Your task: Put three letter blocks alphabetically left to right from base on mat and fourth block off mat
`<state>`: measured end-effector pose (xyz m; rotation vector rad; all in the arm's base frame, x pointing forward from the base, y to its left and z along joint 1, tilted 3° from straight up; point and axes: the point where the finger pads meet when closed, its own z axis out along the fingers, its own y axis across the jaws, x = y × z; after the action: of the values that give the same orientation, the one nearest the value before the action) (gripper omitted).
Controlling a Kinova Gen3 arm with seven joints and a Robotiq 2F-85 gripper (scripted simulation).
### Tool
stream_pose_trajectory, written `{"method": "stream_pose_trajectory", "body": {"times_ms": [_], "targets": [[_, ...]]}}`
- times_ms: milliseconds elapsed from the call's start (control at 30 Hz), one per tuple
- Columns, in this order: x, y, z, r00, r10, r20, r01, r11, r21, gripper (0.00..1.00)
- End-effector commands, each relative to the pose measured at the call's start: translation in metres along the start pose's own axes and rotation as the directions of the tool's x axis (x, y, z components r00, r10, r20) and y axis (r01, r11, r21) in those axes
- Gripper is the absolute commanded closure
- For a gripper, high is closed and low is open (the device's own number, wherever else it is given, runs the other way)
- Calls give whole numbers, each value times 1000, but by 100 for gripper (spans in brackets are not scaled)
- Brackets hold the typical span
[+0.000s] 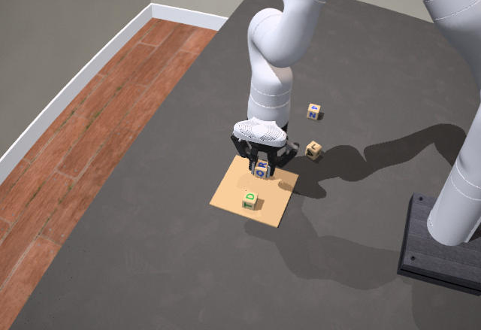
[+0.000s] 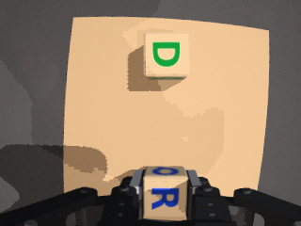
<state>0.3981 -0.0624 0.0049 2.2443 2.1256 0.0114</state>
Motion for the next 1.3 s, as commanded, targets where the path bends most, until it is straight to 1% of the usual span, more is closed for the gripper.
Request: {"method": "stream_pose_trajectory", "body": {"times_ms": [0,1267], "targets": [[0,0,0,1000,0,0,0,1000,-1,79],[0,0,3,1000,0,0,0,1000,-1,79]]}}
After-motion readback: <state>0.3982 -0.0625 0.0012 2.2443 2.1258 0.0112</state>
